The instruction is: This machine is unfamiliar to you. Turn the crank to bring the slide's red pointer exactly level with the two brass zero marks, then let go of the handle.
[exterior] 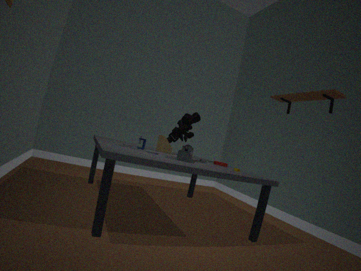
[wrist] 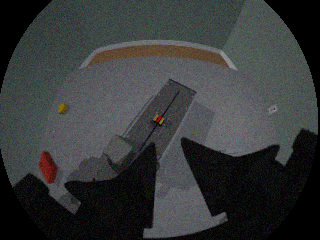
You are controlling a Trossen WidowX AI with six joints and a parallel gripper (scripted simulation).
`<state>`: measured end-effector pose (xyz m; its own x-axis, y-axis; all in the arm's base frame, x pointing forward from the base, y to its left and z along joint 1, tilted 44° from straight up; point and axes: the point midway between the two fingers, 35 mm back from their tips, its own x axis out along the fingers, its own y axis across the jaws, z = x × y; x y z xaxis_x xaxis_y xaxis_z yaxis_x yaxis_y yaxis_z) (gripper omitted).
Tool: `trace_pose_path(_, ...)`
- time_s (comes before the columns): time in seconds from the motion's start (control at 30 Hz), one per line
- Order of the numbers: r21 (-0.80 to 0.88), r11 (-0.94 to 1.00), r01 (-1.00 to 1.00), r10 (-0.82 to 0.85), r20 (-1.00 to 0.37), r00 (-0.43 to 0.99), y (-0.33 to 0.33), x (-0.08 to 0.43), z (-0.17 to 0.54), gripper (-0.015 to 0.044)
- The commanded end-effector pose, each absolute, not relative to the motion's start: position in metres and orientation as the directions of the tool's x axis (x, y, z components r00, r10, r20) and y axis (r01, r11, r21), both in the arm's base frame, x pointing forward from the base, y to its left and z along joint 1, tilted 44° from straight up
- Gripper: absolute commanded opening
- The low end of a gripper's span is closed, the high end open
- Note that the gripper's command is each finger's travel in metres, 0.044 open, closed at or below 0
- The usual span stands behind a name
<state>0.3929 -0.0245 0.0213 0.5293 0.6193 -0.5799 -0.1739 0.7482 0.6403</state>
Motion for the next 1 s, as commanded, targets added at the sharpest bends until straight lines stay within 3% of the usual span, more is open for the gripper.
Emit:
trace_pose_path(0.0, 0.641, 0.748, -0.174, 0.620, -0.580, 0.529, -0.0244, 0.3928, 0.0213, 0.0046)
trace_pose_path(0.07, 0.641, 0.748, -0.174, 0.620, -0.580, 0.529, -0.0244, 0.3928, 0.0213, 0.0000)
trace_pose_path(0.67, 0.641, 0.748, -0.174, 0.620, -0.579, 0.529, -0.0244, 0.3928, 0.0214, 0.0000)
trace_pose_path(0.97, 0.641, 0.748, -0.174, 0.620, -0.579, 0.529, -0.0244, 0.3928, 0.0214, 0.0236)
